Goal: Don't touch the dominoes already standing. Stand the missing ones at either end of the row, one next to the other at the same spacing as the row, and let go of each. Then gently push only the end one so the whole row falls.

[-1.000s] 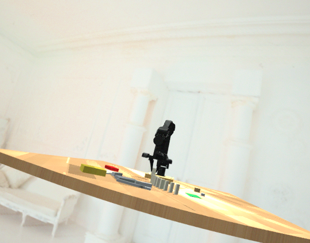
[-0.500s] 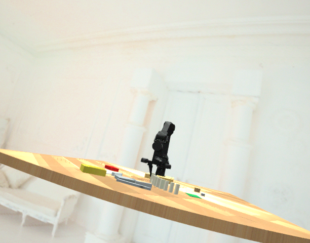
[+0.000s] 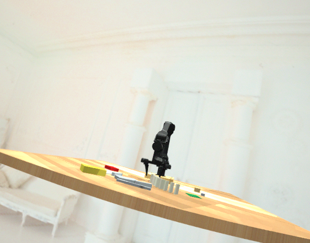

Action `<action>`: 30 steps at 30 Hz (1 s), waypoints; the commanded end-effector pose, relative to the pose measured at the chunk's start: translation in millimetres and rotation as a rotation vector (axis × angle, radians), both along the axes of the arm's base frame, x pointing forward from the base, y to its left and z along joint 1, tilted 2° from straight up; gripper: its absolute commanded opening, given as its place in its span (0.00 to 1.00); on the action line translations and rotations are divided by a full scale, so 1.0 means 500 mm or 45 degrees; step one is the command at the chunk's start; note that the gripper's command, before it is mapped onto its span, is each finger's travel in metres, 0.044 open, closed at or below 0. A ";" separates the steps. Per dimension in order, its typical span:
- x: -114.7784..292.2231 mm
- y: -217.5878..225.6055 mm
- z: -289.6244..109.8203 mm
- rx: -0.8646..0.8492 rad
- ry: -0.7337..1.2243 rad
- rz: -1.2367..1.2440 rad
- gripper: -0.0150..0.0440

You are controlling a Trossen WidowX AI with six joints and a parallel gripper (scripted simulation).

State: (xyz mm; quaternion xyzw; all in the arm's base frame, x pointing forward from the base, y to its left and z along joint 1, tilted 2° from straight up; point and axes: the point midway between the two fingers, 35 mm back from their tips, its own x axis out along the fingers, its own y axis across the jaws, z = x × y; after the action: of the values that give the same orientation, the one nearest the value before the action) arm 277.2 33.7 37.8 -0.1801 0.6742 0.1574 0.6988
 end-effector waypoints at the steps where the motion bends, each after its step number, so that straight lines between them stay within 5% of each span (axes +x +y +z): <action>1: -0.001 -0.001 -0.002 -0.003 0.002 0.005 1.00; 4: 0.003 0.000 0.016 -0.002 0.001 0.005 1.00; 12: -0.005 0.007 0.244 0.000 0.000 0.000 1.00; 18: -0.010 0.007 0.263 0.000 0.000 0.000 1.00; 30: -0.044 -0.017 0.179 0.051 -0.029 -1.310 0.47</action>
State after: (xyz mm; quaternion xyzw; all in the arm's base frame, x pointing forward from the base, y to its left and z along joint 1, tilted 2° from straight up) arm 265.6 30.3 146.7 0.0371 0.6882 -0.0520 0.7227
